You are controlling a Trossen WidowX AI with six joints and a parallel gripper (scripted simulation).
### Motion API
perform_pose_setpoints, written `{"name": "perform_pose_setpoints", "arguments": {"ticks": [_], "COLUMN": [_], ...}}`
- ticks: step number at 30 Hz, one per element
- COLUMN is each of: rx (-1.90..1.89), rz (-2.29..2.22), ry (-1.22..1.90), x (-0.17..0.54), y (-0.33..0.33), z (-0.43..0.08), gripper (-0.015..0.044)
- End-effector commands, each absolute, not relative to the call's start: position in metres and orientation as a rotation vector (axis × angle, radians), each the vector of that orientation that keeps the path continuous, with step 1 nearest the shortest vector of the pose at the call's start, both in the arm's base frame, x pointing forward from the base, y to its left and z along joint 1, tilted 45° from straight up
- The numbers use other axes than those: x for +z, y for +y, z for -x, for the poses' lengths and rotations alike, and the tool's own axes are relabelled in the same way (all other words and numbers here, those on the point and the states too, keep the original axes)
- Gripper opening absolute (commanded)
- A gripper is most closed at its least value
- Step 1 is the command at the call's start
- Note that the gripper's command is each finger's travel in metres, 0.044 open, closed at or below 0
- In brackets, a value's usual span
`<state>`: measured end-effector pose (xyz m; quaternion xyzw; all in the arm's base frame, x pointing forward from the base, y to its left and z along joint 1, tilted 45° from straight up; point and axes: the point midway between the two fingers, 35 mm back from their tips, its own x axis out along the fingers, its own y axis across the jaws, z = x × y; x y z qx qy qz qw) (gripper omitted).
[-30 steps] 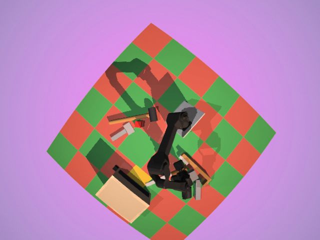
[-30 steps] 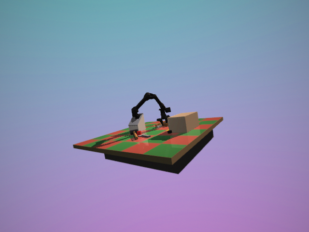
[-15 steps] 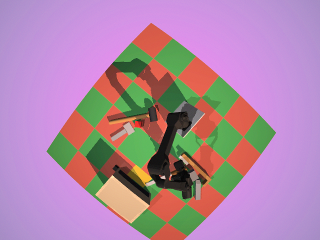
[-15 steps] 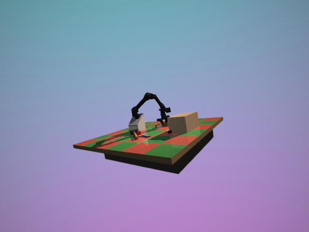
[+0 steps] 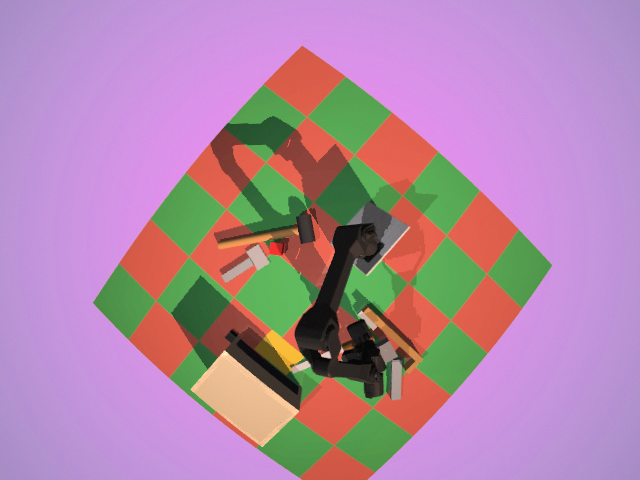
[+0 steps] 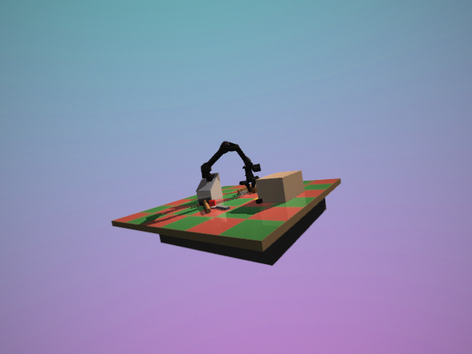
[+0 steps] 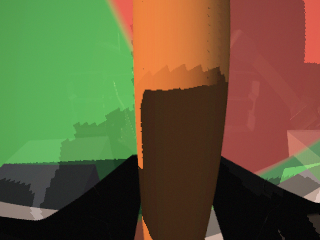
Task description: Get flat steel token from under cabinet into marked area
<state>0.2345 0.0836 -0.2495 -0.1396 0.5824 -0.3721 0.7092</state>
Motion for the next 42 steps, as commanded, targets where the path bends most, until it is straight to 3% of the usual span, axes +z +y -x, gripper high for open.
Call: {"name": "perform_pose_setpoints", "arguments": {"ticks": [1, 5, 42], "rx": [-0.825, -0.825, -0.79], "rz": [0.308, 0.308, 0.359], "ry": [1.292, 1.292, 1.313], "x": [-0.249, -0.249, -0.233], "y": [0.084, 0.084, 0.07], "z": [-0.235, -0.235, -0.293], "gripper": [0.0102, 0.0, 0.0]}}
